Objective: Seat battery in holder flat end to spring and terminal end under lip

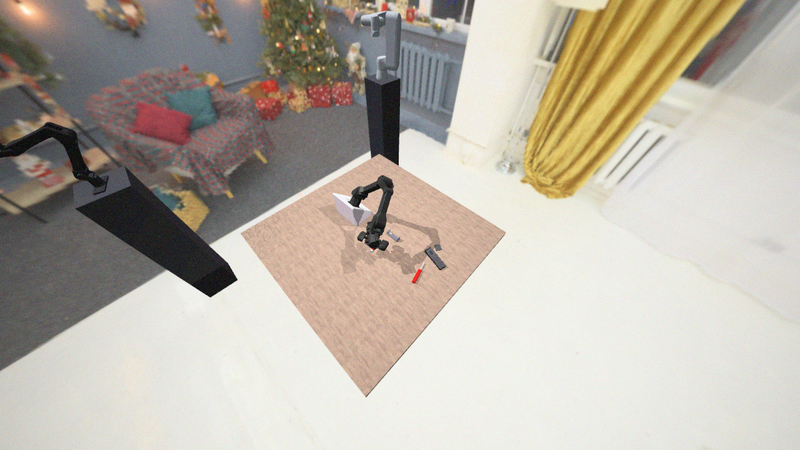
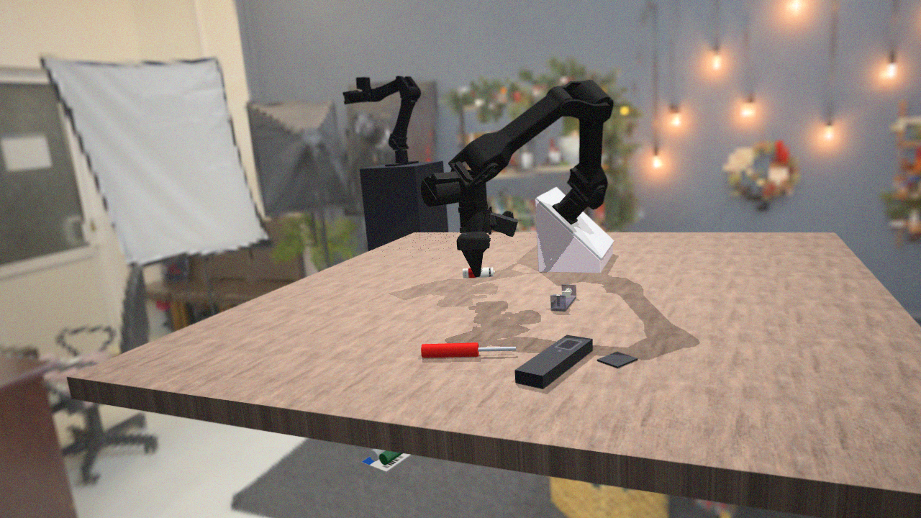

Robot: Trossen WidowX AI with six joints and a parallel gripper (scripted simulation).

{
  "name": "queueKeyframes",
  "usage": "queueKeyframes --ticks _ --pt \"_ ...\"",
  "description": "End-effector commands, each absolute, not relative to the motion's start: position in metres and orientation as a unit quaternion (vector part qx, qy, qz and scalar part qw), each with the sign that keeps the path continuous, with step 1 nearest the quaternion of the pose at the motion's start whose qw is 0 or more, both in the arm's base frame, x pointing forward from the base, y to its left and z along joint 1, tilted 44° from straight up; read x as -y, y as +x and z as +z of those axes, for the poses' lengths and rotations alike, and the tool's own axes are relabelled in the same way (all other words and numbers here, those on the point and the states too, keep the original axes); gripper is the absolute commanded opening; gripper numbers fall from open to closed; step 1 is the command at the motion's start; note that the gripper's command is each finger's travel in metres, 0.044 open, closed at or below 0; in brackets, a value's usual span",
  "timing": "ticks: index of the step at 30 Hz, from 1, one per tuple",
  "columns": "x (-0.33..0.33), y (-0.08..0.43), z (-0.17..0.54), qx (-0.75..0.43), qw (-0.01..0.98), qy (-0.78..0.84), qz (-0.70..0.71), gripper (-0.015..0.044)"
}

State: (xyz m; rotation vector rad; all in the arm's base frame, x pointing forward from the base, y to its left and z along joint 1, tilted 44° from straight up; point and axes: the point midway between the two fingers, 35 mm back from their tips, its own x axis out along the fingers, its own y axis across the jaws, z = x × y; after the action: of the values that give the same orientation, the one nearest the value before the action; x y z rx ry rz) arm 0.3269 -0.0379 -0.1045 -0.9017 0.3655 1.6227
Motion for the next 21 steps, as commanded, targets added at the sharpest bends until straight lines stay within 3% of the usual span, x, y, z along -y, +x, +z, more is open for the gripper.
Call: queueKeyframes --ticks 1,21 --pt "0.03 0.329 -0.095 -0.195 0.601 -0.356 0.689 0.0061" --pt "-0.016 0.335 -0.032 -0.454 0.693 -0.091 0.553 0.0061"
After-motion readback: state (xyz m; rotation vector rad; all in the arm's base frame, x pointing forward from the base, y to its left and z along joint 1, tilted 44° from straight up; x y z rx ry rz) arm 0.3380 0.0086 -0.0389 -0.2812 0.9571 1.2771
